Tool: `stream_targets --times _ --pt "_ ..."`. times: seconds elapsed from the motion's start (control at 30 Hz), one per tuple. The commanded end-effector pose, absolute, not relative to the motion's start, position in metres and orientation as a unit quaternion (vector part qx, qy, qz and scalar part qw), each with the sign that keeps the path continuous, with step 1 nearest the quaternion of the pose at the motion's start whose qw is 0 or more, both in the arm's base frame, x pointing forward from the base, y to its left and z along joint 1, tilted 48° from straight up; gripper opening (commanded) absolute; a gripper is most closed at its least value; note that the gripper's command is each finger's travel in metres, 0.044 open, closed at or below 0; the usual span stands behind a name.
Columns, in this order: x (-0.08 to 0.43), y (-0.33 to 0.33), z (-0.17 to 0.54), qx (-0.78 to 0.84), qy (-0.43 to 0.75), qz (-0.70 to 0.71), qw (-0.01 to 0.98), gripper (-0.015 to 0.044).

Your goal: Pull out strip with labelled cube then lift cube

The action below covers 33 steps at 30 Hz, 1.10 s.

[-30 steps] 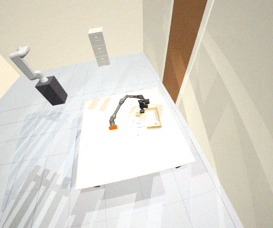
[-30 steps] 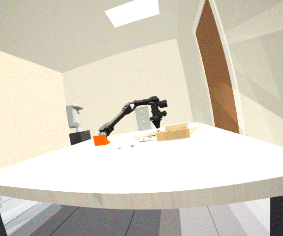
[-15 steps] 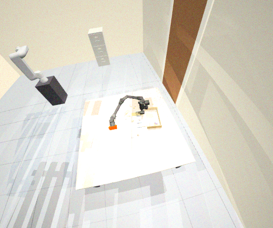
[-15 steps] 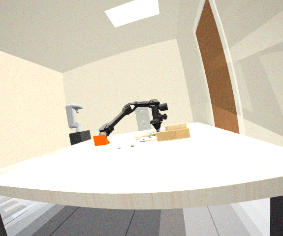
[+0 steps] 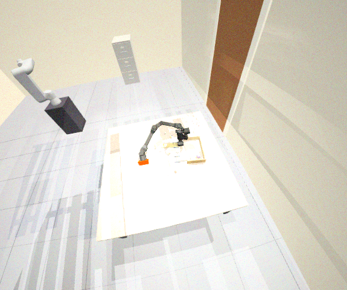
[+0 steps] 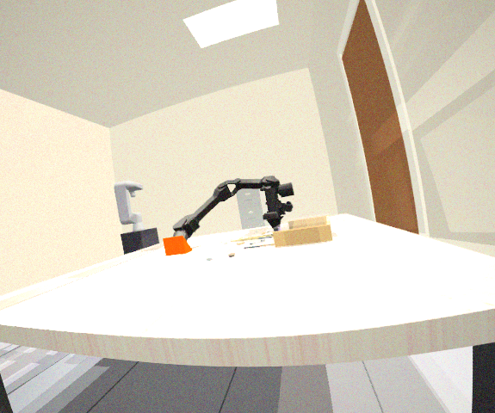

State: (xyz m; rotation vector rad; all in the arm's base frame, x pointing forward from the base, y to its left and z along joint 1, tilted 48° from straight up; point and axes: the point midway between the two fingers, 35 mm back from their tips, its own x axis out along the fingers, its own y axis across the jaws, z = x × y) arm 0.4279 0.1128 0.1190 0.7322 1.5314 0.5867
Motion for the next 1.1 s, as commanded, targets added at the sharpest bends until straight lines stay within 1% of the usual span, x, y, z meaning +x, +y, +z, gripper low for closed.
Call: stream_targets --times 0.0,0.13,0.27,0.7,0.9,1.07 --pt "0.428 0.113 0.119 0.319 0.667 0.256 0.623 0.0125" --pt "0.428 0.113 0.119 0.319 0.667 0.256 0.623 0.0098" --pt "0.426 0.11 0.12 0.319 0.667 0.255 0.623 0.0" --pt "0.376 0.067 0.13 0.321 0.669 0.254 0.621 0.0" --pt "0.371 0.064 0.13 0.321 0.669 0.254 0.62 0.0" --pt "0.357 0.058 0.127 0.321 0.67 0.253 0.62 0.0"
